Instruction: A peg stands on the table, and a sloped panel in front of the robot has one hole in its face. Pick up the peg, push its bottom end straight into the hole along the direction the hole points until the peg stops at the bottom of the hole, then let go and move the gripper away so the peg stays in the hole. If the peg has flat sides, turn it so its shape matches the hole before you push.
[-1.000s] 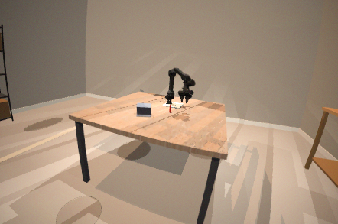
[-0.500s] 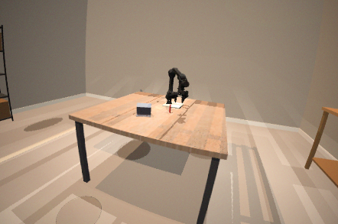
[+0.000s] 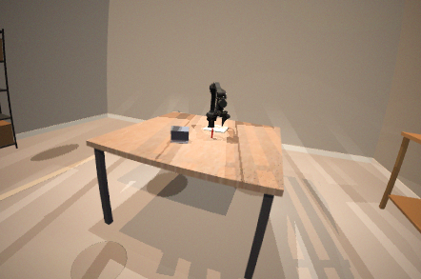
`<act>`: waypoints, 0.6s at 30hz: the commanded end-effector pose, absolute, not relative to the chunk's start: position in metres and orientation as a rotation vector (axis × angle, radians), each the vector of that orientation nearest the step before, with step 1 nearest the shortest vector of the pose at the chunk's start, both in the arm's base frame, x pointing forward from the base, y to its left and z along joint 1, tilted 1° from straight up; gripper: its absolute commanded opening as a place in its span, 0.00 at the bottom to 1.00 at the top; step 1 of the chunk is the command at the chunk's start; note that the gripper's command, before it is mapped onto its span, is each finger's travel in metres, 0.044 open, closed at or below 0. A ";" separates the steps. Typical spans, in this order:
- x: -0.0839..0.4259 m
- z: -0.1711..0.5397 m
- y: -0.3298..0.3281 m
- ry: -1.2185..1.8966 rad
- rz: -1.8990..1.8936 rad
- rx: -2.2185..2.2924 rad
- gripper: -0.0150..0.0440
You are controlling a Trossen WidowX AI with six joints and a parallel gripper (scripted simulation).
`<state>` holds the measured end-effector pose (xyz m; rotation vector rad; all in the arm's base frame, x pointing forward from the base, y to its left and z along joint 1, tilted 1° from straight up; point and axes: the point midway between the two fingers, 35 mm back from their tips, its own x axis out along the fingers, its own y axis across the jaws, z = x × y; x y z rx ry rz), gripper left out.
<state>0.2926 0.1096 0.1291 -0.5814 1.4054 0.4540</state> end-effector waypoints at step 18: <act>0.294 0.123 0.076 1.521 0.360 -0.392 1.00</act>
